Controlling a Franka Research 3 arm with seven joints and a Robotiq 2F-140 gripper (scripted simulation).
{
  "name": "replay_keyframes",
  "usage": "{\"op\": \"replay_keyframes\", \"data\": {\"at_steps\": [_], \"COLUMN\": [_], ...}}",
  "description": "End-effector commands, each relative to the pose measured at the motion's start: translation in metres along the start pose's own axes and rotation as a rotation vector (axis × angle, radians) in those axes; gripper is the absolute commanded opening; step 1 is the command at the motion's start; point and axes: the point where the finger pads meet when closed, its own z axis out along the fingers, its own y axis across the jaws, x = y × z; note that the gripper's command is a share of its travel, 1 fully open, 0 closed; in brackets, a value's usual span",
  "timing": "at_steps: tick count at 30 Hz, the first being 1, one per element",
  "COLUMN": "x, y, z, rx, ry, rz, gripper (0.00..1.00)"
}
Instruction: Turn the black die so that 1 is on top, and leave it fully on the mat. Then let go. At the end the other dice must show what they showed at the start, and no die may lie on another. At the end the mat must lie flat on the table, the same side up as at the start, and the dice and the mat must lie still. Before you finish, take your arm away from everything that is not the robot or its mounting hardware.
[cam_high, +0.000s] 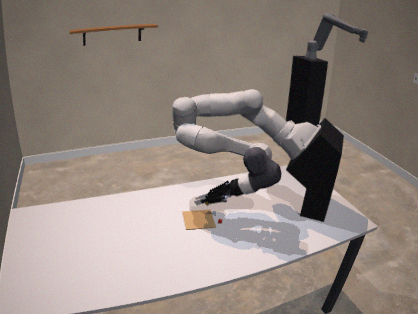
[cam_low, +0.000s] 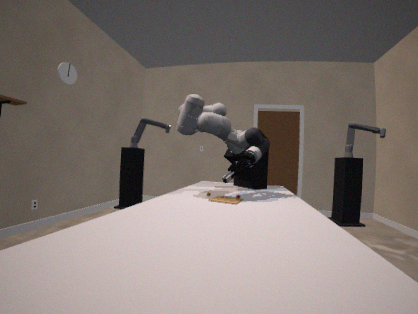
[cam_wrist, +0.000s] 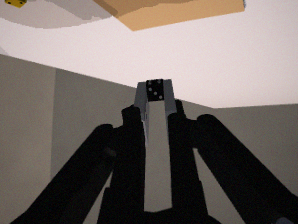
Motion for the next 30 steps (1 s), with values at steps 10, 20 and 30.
{"op": "replay_keyframes", "data": {"at_steps": [10, 20, 30], "x": [0.000, 0.016, 0.042], "y": [0.001, 0.003, 0.007], "z": [-0.008, 0.002, 0.018], "rx": [-0.042, -0.042, -0.042], "ry": [-0.071, -0.071, -0.071], "rz": [0.093, 0.093, 0.093], "gripper": [0.07, 0.07, 0.07]}}
